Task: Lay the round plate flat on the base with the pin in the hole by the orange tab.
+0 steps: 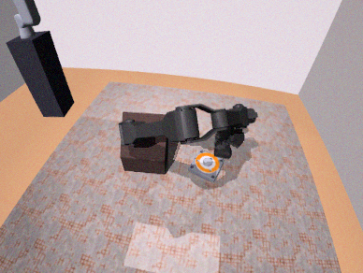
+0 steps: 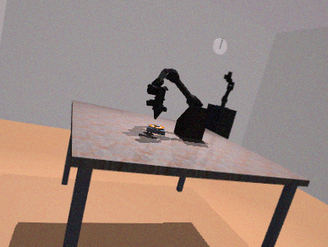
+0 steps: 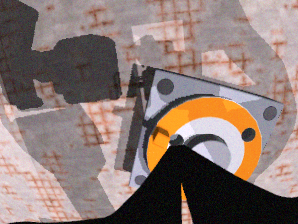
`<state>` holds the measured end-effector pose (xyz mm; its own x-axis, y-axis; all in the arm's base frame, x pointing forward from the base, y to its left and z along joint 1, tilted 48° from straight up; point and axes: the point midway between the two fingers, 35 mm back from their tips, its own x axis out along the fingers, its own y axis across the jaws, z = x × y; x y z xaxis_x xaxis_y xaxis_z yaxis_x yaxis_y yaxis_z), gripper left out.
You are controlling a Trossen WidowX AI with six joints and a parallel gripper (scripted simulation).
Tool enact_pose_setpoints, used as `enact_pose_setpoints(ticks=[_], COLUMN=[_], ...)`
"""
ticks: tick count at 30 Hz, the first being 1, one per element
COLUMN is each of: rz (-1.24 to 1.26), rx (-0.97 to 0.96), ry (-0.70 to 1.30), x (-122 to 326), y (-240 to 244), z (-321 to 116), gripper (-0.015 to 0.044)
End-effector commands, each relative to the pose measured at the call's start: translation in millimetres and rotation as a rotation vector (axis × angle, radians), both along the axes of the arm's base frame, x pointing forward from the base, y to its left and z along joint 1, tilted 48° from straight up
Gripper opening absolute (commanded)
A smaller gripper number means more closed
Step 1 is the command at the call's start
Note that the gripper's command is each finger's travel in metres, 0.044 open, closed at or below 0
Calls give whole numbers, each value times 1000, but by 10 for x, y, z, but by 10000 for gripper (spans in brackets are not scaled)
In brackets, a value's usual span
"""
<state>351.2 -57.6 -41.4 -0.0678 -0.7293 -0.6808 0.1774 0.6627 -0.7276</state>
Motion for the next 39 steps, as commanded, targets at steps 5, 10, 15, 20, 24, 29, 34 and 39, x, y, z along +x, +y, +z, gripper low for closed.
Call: enact_pose_setpoints(ticks=[5,10,15,20,24,29,34,39], rz=[29,29,29,29,29,29,29,29], rx=[-11,-12,-13,-13,-13,-12,-12,-12], ry=[-2,-2,-1,-1,-1,-1,-1,-1], x=[46,29,14,-17,-69,-120,-149,-171], y=[-31,-259,-320,-270,-242,-211,-199,-187], z=[-20,-231,-299,-353,-383,-430,-444,-457], gripper=[0,0,0,0,0,0,0,0])
